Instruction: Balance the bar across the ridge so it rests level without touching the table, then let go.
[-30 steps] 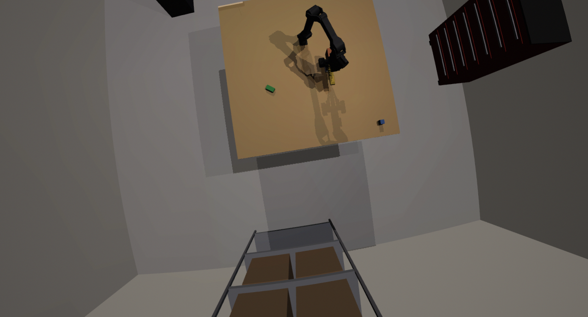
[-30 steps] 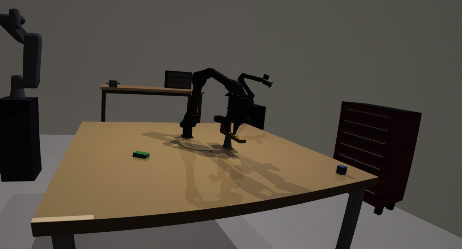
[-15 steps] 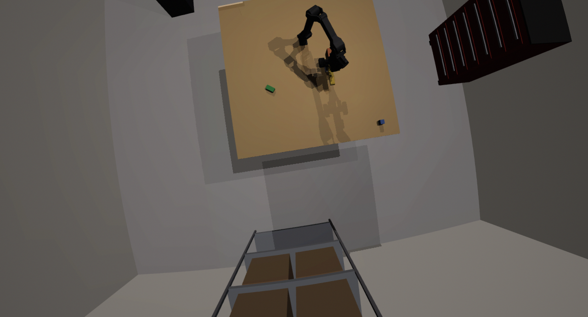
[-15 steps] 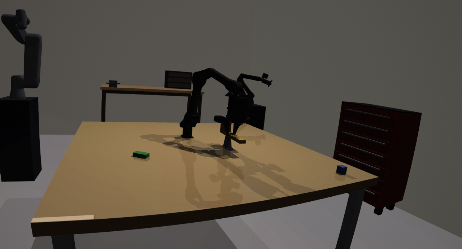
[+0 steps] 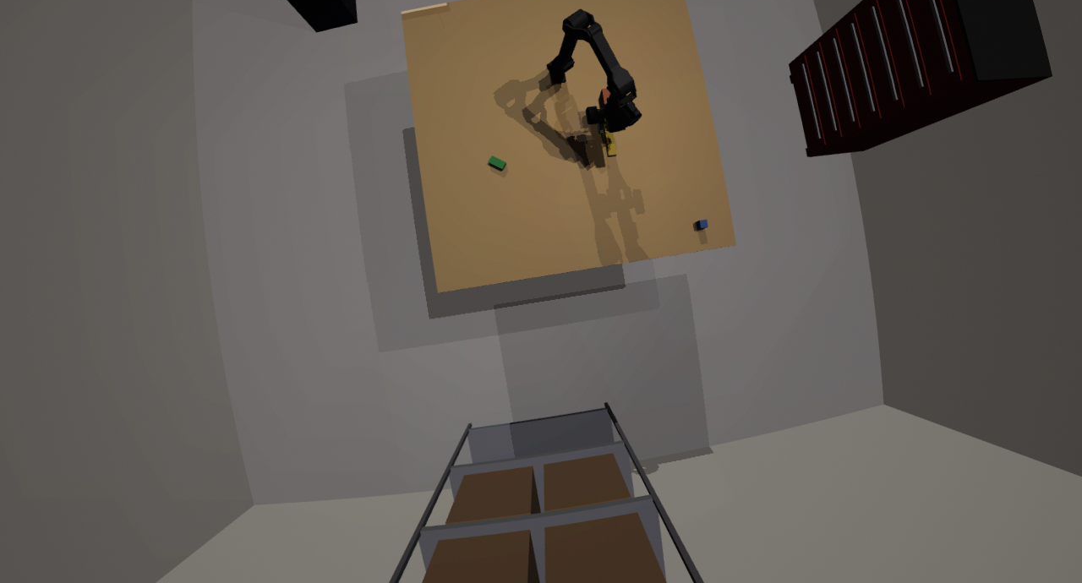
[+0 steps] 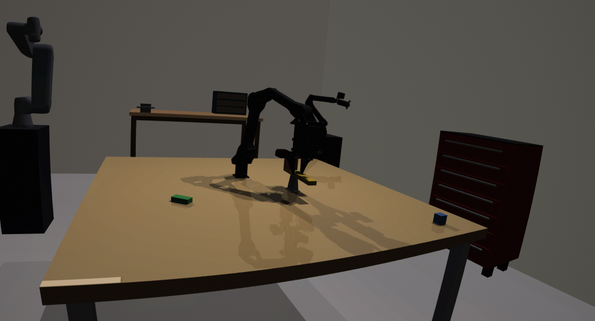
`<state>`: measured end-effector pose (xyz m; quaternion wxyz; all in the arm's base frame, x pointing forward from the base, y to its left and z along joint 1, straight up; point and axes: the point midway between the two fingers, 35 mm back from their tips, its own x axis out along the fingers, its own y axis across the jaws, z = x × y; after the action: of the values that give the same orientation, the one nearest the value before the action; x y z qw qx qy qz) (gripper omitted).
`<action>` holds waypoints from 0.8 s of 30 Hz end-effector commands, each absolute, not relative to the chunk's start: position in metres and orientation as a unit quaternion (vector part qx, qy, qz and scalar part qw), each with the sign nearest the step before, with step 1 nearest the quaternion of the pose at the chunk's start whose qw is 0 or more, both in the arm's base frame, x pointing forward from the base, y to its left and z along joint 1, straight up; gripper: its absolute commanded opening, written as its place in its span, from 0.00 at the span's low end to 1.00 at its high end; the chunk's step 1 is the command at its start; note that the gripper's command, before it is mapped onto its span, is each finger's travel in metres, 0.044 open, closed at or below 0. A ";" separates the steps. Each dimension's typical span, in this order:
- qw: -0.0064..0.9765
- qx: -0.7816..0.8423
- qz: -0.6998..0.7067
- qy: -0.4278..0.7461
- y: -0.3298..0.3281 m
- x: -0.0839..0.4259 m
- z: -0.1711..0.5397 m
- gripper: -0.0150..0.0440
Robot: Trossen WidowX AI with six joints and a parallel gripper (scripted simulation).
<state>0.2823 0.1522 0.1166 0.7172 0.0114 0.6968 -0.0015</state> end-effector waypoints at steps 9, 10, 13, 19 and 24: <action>0.717 0.011 -0.002 0.697 0.152 0.282 0.117 0.25; 0.717 0.011 -0.002 0.697 0.152 0.282 0.117 0.25; 0.717 0.011 -0.002 0.697 0.152 0.282 0.117 0.39; 0.717 0.011 -0.002 0.697 0.152 0.282 0.117 0.54; 0.717 0.011 -0.002 0.697 0.152 0.282 0.117 0.54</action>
<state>0.2824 0.1522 0.1166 0.7173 0.0115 0.6967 -0.0015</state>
